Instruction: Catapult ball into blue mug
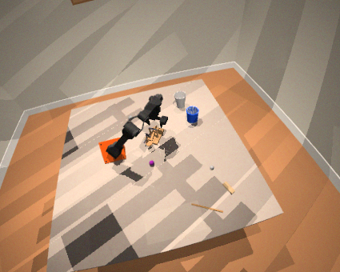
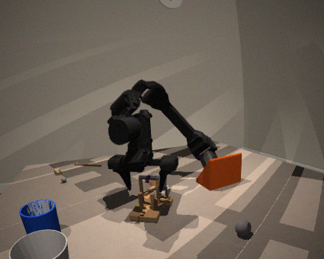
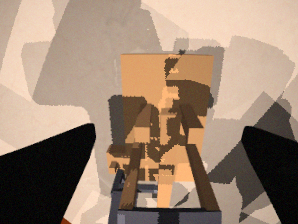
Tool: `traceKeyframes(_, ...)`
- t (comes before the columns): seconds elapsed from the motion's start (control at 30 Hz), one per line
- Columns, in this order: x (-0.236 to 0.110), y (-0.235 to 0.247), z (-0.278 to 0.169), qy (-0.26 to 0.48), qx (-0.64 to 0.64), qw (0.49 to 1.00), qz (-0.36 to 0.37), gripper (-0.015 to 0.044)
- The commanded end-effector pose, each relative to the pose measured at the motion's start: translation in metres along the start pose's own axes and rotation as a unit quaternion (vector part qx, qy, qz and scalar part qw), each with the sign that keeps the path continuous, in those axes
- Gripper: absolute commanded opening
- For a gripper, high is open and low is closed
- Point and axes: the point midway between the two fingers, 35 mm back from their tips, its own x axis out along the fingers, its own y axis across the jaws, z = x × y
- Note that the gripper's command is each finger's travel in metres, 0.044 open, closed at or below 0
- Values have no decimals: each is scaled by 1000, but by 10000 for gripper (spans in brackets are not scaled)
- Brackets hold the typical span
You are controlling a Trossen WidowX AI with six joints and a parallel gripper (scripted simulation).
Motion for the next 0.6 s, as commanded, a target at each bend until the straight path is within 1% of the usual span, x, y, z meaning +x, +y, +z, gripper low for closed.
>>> traceKeyframes(0.0, 8, -1, 0, 2, -2, 1000, -2, 440)
traceKeyframes(0.57, 36, -2, -1, 2, -2, 1000, -2, 440)
